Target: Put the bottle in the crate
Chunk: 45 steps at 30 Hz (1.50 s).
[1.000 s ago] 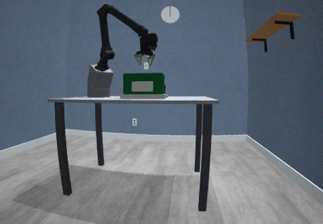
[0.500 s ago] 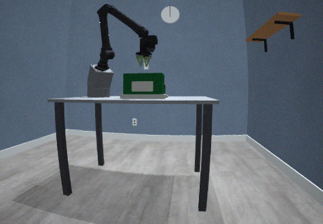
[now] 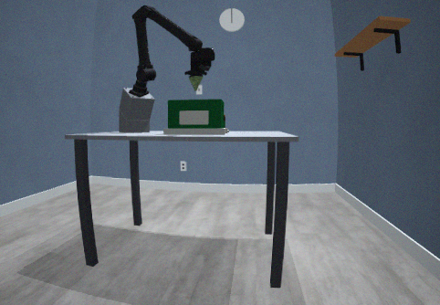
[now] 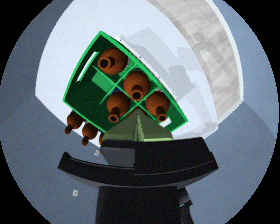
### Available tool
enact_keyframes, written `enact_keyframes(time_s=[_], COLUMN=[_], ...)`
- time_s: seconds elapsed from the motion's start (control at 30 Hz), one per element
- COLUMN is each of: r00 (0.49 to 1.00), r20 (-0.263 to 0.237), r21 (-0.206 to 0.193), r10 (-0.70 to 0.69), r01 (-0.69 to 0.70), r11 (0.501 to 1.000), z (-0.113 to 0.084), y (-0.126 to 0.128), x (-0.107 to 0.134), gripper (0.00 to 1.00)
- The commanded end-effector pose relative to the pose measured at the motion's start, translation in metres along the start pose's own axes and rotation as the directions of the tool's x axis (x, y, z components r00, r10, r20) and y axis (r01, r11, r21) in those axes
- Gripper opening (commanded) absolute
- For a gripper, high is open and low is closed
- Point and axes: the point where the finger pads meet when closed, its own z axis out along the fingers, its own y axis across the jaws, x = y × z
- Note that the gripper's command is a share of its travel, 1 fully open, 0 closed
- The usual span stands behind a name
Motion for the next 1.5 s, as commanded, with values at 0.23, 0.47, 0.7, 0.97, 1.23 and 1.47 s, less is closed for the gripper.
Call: enact_keyframes(time_s=[0.23, 0.47, 0.7, 0.97, 1.23, 1.47], r00=[1.0, 1.0, 1.0, 1.0, 0.999, 1.0], r20=[0.012, 0.012, 0.014, -0.029, -0.009, 0.007], r21=[-0.002, -0.002, -0.015, -0.013, -0.016, -0.008], r10=[0.017, 0.017, 0.008, -0.012, -0.039, -0.022], r01=[-0.017, -0.017, -0.007, 0.011, 0.038, 0.022], r11=[1.0, 1.0, 1.0, 1.0, 0.999, 1.0], z=[-0.005, -0.005, -0.007, 0.003, -0.004, -0.004], y=[0.003, 0.003, 0.025, 0.131, 0.213, 0.227], x=[-0.011, -0.011, -0.01, 0.066, 0.163, 0.188], gripper=[0.0, 0.0, 0.0, 0.0, 0.0, 0.0])
